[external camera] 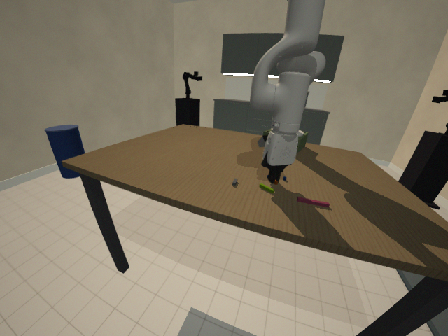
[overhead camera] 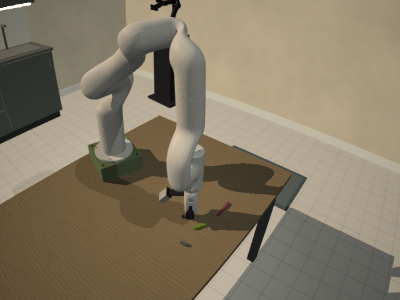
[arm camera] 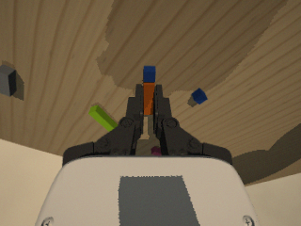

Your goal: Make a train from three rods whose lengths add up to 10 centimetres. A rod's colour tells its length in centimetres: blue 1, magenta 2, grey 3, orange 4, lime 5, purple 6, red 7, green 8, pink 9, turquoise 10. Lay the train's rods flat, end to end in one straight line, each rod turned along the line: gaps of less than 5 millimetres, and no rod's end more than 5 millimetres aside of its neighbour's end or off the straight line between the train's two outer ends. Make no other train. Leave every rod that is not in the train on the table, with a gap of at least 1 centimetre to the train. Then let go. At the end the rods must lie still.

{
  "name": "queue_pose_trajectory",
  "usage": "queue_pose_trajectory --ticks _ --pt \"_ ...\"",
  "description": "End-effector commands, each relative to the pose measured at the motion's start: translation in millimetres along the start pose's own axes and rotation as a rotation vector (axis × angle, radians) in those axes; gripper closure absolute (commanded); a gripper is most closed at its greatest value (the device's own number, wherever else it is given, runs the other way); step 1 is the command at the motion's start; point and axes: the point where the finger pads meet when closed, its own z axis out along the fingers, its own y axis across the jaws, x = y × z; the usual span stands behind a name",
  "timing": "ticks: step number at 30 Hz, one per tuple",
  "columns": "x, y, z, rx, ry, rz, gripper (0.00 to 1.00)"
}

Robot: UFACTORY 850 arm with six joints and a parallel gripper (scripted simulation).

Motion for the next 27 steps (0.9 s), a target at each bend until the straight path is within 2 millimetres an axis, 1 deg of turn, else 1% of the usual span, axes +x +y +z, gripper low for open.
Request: queue_pose_trajectory --ticks 1,2,3,5,6,8,9,13,14,16,17,27 --pt "-0.7 -0.6 -0.6 0.001 -0.001 0.0 0.96" --pt "-0.7 -0.6 -0.6 0.001 -0.001 0.0 0.96" --pt "-0.7 -0.6 -0.6 0.001 -0.001 0.0 0.92" --pt "-0.7 -0.6 -0.6 0.001 -0.001 0.0 0.92" --pt "-0.7 -0.6 -0.6 0.001 -0.001 0.0 0.88" --pt "-0.7 -0.6 -0.6 0.001 -0.001 0.0 0.88" --pt "-0.7 -0.6 -0.6 0.001 -0.001 0.0 0.84" --pt "-0.7 -0.6 -0.6 0.001 -0.001 0.0 0.84" --pt "-0.7 -0.6 -0.6 0.001 -0.001 0.0 0.8" --pt "-0.7 -0.6 -0.6 0.001 -0.001 0.0 0.8" --pt "-0.7 -0.6 -0.6 0.001 -0.001 0.0 0.76" --pt "-0.7 -0.6 -0.7 0.001 -0.001 0.0 0.76"
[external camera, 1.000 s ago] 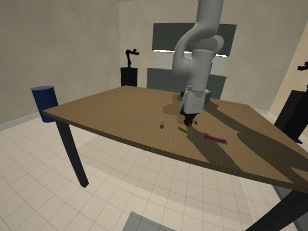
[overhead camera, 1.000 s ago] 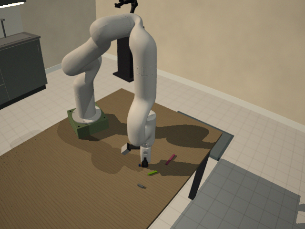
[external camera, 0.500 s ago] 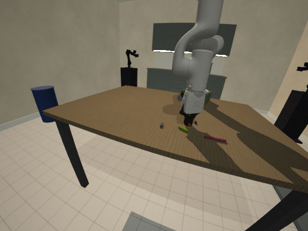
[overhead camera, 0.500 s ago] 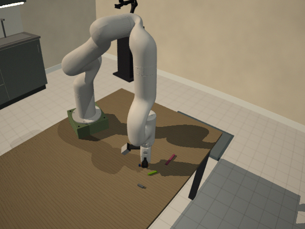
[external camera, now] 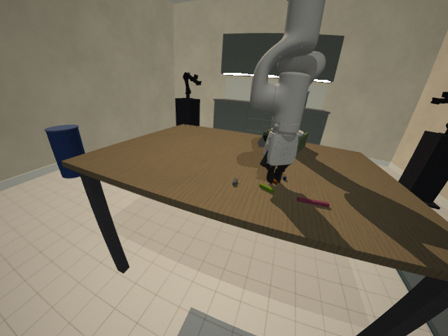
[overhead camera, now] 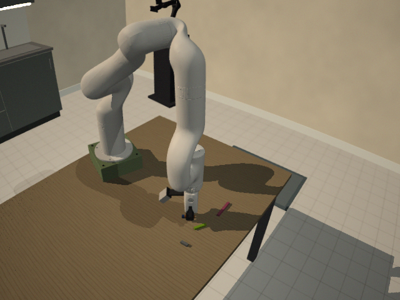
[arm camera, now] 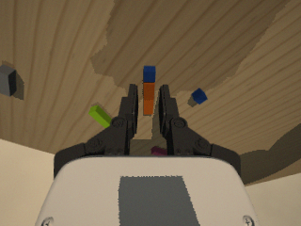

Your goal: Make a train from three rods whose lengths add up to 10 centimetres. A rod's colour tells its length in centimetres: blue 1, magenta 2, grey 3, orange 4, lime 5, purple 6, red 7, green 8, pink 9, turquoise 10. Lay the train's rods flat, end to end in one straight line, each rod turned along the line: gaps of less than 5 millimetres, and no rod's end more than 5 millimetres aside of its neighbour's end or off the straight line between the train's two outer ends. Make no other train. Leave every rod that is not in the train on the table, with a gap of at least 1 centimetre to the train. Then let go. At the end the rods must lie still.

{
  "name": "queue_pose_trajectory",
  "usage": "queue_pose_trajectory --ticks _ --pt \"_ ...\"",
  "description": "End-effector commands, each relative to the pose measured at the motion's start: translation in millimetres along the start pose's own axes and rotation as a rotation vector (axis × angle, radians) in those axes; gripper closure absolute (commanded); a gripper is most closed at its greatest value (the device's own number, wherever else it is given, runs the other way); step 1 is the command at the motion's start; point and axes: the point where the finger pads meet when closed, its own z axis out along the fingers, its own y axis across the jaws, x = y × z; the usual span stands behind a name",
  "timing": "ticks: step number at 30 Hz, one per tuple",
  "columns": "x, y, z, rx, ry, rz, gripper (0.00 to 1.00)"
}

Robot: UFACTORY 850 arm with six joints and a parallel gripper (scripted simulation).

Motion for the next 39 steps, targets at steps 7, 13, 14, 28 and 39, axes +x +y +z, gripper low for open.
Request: queue_pose_trajectory --ticks 7,13,14,28,39 --pt "-1 -1 -5 0.001 -0.001 0.0 0.76" --pt "-1 -1 -24 0.001 -0.001 0.0 0.76" --pt "-1 -1 -31 0.001 -0.001 0.0 0.76" --pt "-1 0 -88 0.001 -0.001 0.0 0.76" --pt "-1 0 -91 0.001 -0.001 0.0 0.0"
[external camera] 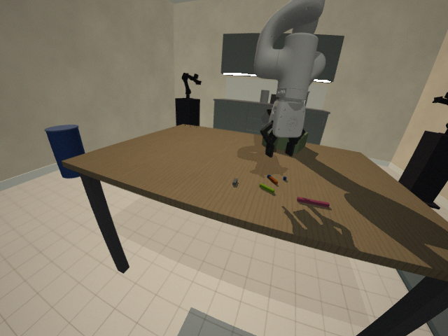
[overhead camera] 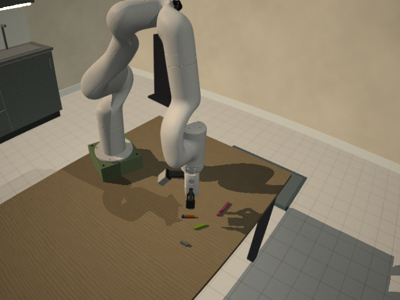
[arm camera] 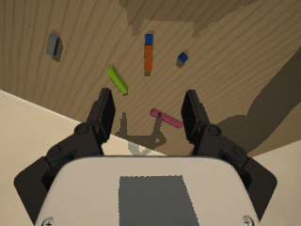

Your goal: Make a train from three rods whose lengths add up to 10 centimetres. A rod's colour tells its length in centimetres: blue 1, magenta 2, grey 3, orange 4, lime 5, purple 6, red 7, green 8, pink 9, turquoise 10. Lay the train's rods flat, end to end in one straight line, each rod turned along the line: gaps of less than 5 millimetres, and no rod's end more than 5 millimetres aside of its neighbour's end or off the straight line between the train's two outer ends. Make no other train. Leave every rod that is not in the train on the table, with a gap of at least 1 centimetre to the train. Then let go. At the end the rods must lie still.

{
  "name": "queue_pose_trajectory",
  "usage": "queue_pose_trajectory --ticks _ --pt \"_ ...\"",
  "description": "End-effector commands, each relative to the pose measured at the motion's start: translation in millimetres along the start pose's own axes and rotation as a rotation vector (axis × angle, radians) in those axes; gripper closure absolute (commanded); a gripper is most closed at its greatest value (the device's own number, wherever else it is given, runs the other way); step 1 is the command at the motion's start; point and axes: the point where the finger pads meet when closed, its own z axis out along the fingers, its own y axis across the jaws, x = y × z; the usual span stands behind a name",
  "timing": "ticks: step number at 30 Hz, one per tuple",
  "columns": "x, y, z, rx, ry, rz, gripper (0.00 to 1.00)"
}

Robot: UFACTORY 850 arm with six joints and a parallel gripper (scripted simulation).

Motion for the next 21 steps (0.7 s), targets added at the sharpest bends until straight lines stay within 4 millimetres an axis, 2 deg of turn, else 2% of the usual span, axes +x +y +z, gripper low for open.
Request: queue_pose_trajectory --ticks 1,16,21 --pt "-1 -1 -1 0.001 -0.002 0.0 0.0" --pt "-1 -1 -1 0.001 -0.002 -0.003 0.0" --pt "-20 -25 10 0.002 -0.001 -0.208 0.0"
